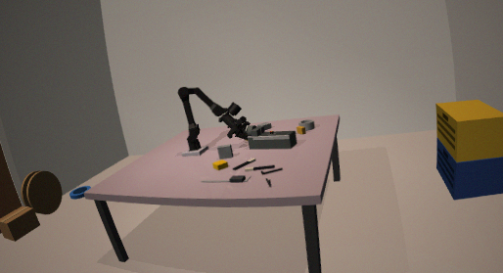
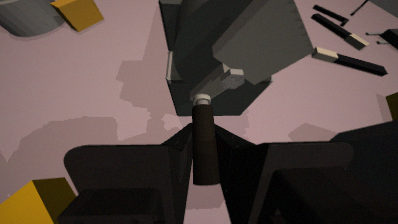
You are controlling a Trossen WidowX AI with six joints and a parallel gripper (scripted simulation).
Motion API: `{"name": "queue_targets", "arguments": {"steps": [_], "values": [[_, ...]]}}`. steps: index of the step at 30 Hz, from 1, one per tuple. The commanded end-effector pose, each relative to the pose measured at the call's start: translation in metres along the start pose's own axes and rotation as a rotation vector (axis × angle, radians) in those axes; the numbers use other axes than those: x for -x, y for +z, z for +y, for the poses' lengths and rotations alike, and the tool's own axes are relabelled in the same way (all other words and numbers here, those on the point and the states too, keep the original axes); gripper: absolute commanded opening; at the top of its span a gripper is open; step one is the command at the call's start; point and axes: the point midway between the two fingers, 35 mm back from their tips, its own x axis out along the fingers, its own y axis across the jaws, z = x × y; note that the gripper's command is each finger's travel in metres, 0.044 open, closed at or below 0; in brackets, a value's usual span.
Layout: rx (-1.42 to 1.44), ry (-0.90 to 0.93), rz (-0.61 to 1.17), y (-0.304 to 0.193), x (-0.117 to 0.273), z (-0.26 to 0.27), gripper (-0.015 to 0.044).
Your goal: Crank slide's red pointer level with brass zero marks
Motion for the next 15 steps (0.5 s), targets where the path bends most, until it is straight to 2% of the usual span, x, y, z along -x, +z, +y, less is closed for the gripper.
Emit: {"name": "queue_targets", "arguments": {"steps": [1,15], "values": [[0.003,0.020,-0.009,0.0036,0.0041,0.0076,0.0000],[0.003,0.020,-0.009,0.0066,0.0075,0.0106,0.0000]]}}
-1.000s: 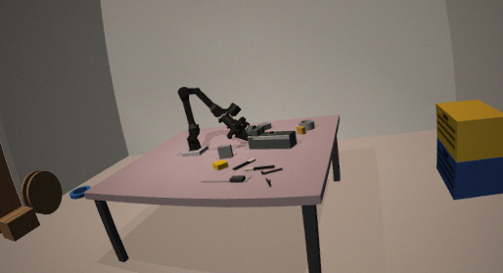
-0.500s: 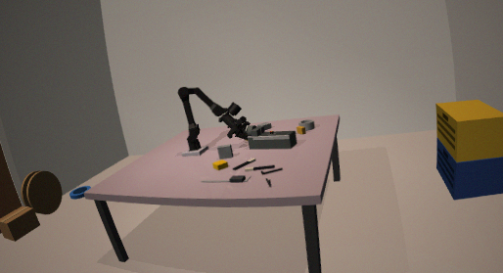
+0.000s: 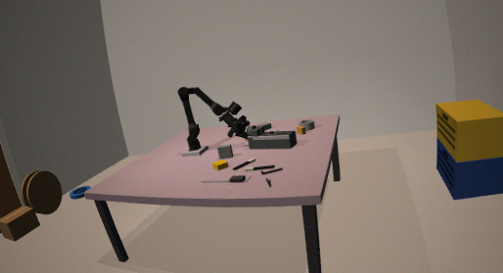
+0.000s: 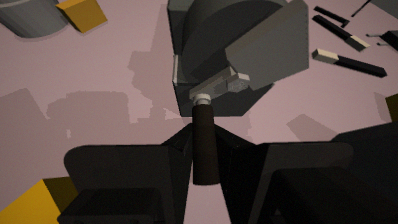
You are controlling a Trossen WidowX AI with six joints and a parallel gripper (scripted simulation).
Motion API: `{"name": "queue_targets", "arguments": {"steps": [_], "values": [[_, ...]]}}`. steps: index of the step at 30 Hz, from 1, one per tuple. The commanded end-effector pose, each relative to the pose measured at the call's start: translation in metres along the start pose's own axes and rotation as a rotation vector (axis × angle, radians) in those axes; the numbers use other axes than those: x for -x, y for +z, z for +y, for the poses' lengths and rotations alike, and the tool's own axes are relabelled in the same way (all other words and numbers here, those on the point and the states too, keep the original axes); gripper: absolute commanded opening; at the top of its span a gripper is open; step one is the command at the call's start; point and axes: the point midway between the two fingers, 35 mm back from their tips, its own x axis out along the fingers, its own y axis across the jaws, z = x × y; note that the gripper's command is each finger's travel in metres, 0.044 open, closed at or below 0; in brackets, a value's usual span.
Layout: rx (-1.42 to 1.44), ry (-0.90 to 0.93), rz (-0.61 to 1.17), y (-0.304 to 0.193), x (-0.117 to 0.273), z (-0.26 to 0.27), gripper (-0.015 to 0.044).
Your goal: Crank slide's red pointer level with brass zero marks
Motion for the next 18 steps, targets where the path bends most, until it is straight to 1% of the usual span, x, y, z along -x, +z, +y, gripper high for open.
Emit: {"name": "queue_targets", "arguments": {"steps": [1,18], "values": [[0.001,0.018,-0.012,0.0045,0.0051,0.0065,0.0000],[0.001,0.018,-0.012,0.0071,0.0080,0.0072,0.0000]]}}
